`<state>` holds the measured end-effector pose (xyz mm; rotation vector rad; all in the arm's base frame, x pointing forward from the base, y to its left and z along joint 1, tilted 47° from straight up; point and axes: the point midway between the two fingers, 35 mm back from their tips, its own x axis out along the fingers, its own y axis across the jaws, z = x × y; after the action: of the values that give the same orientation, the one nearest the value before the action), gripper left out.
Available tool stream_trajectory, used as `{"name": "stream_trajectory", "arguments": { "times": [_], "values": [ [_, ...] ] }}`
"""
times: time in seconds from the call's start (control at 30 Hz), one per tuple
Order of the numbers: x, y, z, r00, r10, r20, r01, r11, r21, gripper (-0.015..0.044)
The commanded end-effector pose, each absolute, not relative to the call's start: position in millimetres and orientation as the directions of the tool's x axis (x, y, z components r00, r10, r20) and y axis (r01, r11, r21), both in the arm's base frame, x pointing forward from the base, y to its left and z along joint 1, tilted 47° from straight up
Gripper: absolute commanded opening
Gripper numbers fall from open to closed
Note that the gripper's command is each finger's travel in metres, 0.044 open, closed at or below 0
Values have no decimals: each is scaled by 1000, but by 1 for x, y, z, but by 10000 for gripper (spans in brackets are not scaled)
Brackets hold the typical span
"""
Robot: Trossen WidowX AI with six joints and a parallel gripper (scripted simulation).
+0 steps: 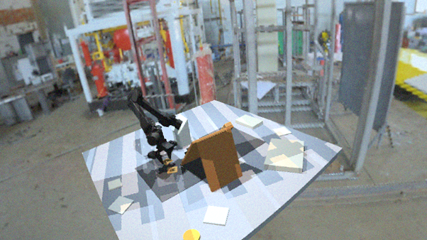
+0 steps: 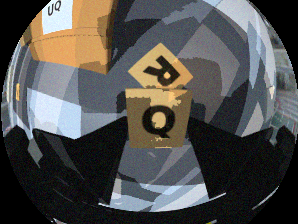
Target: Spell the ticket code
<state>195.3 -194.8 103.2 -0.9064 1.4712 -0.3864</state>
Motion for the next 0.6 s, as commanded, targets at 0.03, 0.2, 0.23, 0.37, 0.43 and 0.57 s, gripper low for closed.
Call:
{"name": "stream_trajectory", "arguments": {
  "times": [0.03,0.2,0.23,0.37,0.43,0.57],
  "values": [
    [227,-189,118,257,-708,-658,-211,624,-753,0],
    [259,-178,134,398,-676,-620,-131,627,-768,0],
    [265,-176,138,426,-668,-610,-116,629,-769,0],
    [288,-165,153,533,-630,-565,-59,639,-767,0],
    [300,-159,162,584,-607,-539,-33,646,-763,0],
    [320,-145,180,680,-555,-480,13,663,-748,0]
  ]
}}
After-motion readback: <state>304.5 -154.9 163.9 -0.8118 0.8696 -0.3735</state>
